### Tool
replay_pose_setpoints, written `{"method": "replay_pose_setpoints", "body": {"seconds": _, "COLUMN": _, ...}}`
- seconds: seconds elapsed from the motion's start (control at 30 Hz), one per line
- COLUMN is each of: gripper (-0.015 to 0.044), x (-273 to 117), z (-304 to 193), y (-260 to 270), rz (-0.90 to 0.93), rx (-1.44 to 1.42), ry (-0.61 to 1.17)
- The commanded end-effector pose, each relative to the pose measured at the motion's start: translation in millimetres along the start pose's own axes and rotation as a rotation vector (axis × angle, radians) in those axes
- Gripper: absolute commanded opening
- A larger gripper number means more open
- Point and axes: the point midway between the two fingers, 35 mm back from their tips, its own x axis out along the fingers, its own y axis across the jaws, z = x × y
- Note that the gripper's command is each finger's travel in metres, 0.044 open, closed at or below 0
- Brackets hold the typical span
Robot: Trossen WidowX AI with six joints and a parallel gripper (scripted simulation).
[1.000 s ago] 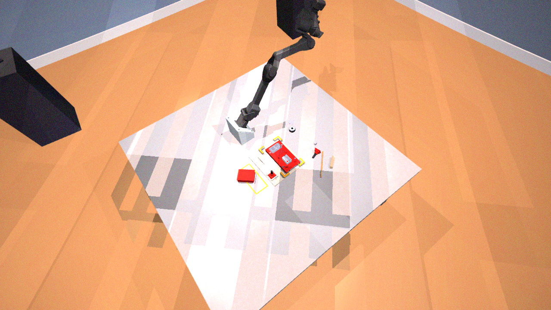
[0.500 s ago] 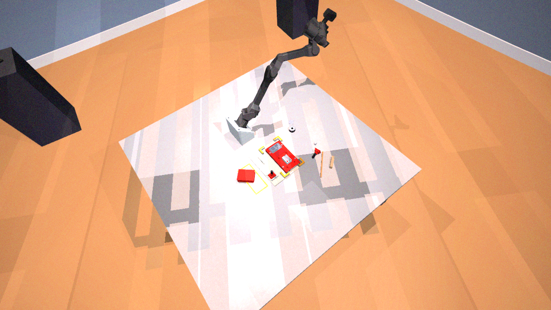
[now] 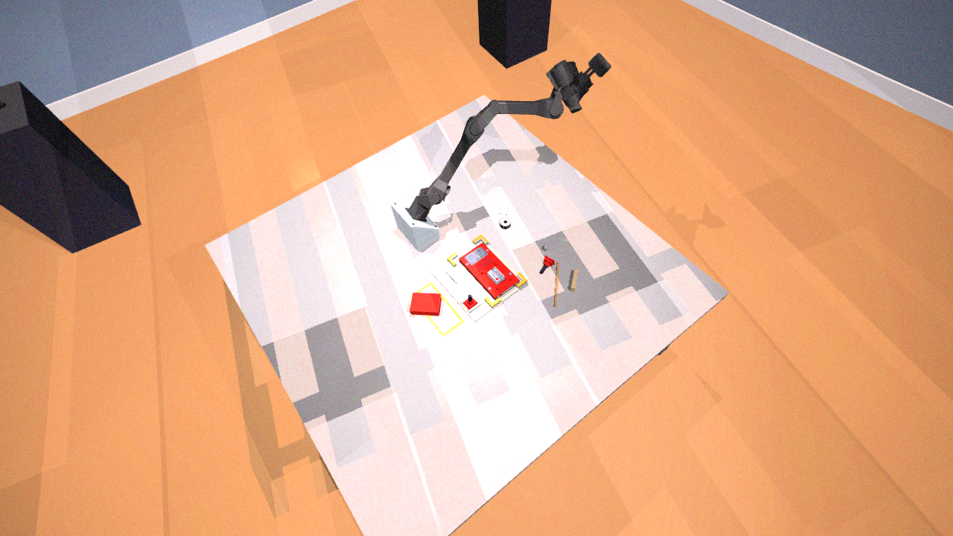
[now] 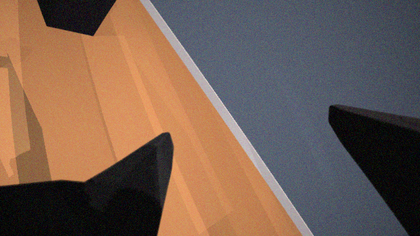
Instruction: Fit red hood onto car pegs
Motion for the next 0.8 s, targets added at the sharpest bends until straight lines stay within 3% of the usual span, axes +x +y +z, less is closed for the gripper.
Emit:
{"method": "replay_pose_setpoints", "body": {"seconds": 0.0, "gripper": 0.044, "x": -13.3, "z": -41.2, "y": -1.9, "rz": -0.025, "rx": 0.017, "ry": 0.113}}
{"method": "replay_pose_setpoints", "body": {"seconds": 0.37, "gripper": 0.044, "x": -78.2, "z": -161.5, "y": 1.9, "rz": -0.06, "rx": 0.048, "ry": 0.449}}
{"method": "replay_pose_setpoints", "body": {"seconds": 0.77, "gripper": 0.044, "x": -191.6, "z": -265.9, "y": 17.6, "rz": -0.082, "rx": 0.114, "ry": 0.802}}
